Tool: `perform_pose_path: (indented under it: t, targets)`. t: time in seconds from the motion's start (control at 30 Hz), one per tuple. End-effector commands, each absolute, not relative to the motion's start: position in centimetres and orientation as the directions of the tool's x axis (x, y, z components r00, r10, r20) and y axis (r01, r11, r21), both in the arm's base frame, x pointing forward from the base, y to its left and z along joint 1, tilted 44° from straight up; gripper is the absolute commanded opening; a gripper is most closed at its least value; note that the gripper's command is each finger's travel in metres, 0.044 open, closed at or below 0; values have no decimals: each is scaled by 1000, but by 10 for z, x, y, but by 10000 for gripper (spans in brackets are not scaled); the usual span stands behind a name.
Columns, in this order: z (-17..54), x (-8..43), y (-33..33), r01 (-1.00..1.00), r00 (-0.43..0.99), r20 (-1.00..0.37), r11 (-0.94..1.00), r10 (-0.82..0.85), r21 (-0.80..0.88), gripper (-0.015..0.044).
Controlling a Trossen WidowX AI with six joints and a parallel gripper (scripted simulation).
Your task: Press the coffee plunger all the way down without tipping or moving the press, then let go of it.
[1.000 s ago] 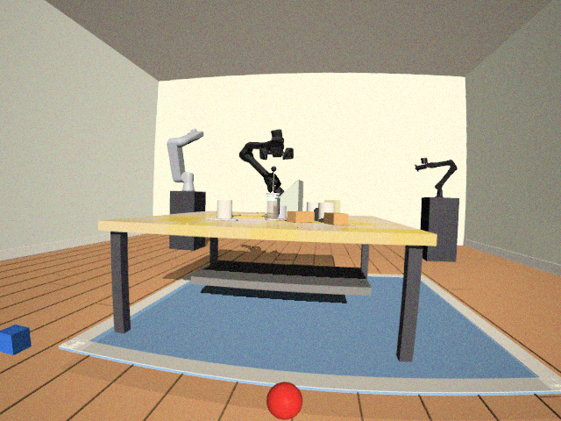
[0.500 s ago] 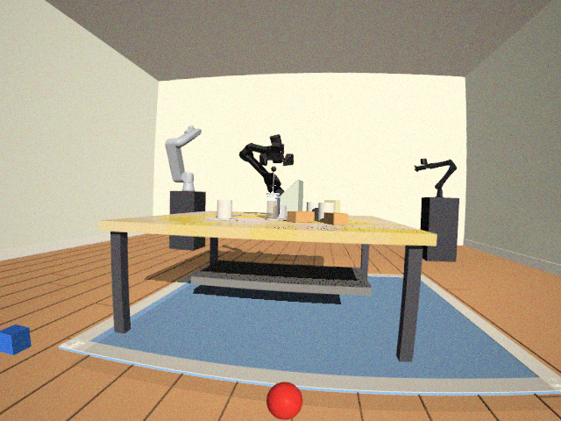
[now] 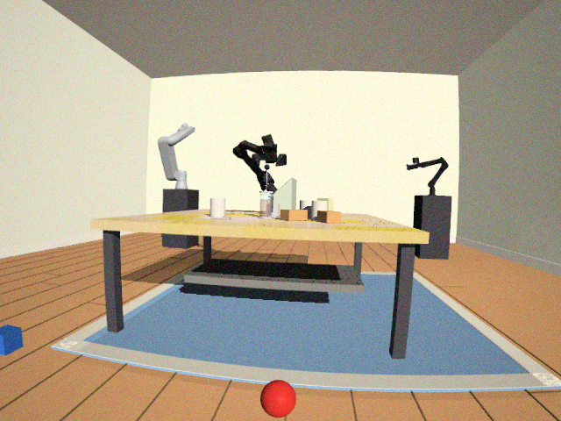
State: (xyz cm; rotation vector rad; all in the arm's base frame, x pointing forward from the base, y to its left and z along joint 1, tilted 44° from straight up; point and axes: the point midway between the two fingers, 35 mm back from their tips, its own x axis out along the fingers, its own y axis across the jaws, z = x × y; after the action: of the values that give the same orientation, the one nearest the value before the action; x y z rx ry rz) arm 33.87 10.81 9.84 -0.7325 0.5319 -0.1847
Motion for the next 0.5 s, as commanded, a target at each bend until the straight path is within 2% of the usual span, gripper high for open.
perform_pose_path:
  t: [0.0,0.1,0.47]
  targets:
    - [94,344,105,-29,852,-399,730,-340,-683,440]
    - [94,345,104,-29,852,-399,730,-340,-683,440]
    - [94,345,104,-29,852,-399,730,-340,-683,151]
